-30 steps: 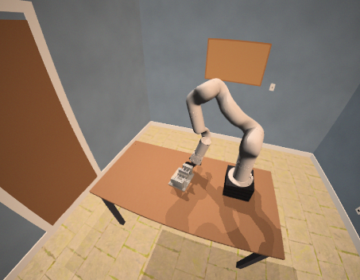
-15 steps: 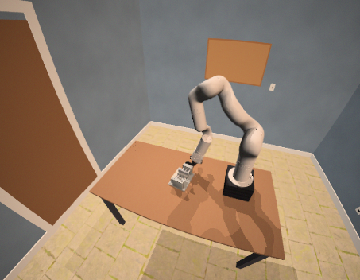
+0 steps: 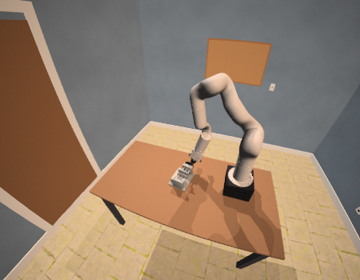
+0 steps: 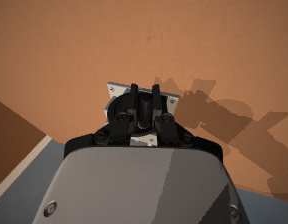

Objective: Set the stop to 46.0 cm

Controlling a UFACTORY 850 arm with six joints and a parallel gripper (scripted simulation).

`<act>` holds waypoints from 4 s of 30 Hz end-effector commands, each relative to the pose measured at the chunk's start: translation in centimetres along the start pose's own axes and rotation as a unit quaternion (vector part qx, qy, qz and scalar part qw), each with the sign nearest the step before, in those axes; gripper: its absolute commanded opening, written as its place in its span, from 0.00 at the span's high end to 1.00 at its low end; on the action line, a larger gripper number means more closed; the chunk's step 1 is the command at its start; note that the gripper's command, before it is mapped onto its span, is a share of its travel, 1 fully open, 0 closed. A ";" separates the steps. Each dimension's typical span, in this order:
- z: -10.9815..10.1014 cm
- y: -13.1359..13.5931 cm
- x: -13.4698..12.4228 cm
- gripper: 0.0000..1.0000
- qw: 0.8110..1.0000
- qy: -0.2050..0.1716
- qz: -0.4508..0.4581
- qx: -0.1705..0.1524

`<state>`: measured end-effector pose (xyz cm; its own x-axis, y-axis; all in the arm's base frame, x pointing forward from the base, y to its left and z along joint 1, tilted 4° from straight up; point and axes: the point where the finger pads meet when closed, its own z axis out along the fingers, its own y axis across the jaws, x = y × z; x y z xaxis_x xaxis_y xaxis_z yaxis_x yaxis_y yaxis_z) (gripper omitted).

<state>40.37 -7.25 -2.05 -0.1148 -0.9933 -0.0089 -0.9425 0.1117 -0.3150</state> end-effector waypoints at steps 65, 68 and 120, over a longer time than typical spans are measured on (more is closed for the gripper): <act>3.7 -4.0 0.0 0.94 1.000 0.000 0.000 0.002; 3.8 -4.0 0.0 0.94 1.000 0.000 0.000 0.002; 4.4 -3.6 0.0 0.94 1.000 0.000 0.000 0.002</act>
<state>45.11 -7.78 -5.07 -0.1147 -0.9934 -0.0089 -0.9418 0.1116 -0.3172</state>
